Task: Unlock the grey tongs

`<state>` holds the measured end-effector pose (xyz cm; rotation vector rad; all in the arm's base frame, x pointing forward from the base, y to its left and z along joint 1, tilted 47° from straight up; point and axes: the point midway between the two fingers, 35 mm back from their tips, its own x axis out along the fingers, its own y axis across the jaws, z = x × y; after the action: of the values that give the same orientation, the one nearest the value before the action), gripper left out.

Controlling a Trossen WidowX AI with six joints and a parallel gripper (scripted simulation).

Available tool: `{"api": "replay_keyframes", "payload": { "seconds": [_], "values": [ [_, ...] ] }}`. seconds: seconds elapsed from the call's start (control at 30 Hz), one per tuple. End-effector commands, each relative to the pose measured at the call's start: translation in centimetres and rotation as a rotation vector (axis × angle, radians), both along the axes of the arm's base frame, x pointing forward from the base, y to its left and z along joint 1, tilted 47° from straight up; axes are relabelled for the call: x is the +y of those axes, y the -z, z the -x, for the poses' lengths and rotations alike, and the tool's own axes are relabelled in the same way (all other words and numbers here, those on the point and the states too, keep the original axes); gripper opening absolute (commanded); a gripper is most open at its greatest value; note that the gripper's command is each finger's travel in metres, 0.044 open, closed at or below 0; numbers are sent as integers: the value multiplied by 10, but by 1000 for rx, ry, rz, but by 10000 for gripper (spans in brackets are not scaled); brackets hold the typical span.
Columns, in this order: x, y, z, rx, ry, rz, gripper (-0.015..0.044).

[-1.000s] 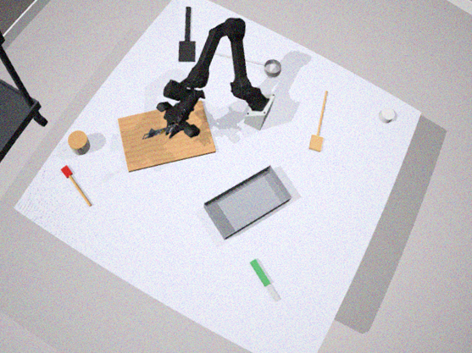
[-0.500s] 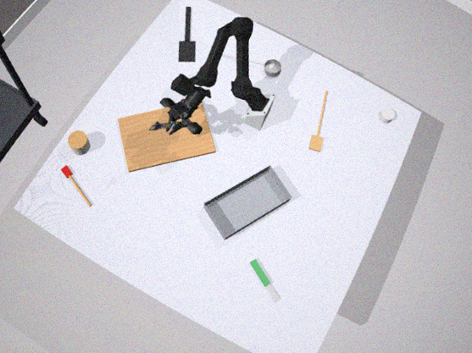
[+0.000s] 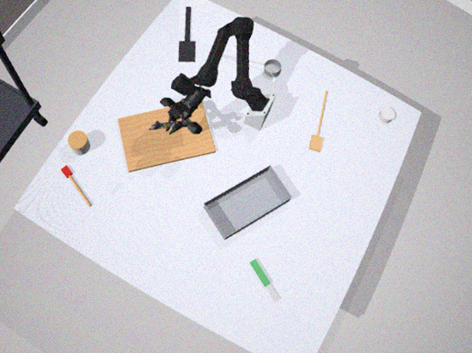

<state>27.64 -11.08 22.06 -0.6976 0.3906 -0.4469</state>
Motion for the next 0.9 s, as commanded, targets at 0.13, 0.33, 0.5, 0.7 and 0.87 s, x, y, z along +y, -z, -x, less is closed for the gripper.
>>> {"api": "replay_keyframes", "payload": {
  "seconds": [0.13,0.33,0.5,0.7,0.87],
  "values": [
    [1,-2,0,-8,-8,5,-150],
    [1,-2,0,-8,-8,5,-150],
    [0,-2,-1,4,-1,-7,-150],
    [-4,3,-8,69,45,-68,-150],
    [-8,7,-12,127,91,-119,-150]
  ]
}}
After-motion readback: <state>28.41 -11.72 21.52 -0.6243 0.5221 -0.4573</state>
